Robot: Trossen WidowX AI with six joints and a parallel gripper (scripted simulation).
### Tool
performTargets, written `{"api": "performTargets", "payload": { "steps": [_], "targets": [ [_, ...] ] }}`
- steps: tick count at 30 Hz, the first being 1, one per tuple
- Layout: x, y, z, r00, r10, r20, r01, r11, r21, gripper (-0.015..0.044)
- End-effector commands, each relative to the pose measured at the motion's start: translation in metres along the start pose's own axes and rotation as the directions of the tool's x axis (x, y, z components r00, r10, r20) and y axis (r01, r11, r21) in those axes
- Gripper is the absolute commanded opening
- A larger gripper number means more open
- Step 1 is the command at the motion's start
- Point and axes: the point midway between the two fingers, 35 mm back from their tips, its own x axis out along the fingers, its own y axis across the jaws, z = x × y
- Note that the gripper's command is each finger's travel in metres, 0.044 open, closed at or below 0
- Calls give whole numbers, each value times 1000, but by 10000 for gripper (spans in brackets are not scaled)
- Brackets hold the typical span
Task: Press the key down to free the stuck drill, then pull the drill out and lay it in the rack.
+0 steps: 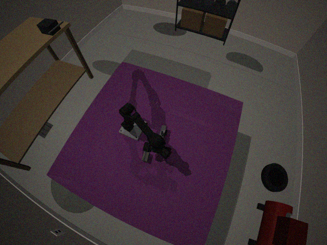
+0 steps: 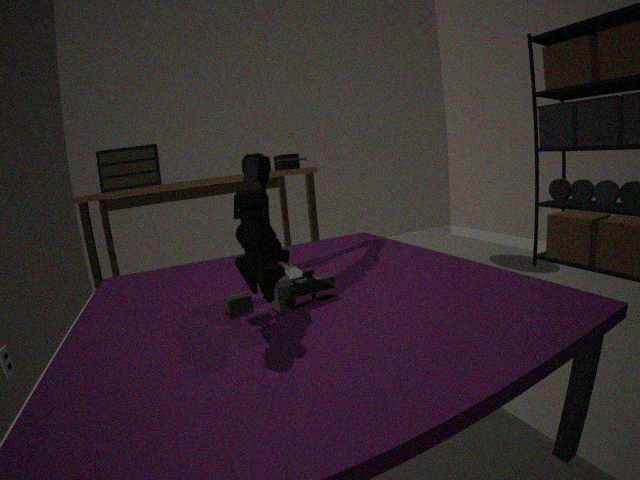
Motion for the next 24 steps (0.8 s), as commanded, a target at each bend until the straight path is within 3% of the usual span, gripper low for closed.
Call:
{"api": "performTargets", "payload": {
  "steps": [1, 19, 24],
  "targets": [
    [10, 1, 3, 1000, 8, 10, -8, 1000, 2, 440],
    [30, 2, 10, 1000, 8, 10, -8, 1000, 2, 440],
    [27, 1, 9, 1000, 3, 3, -3, 1000, -1, 309]
  ]
}}
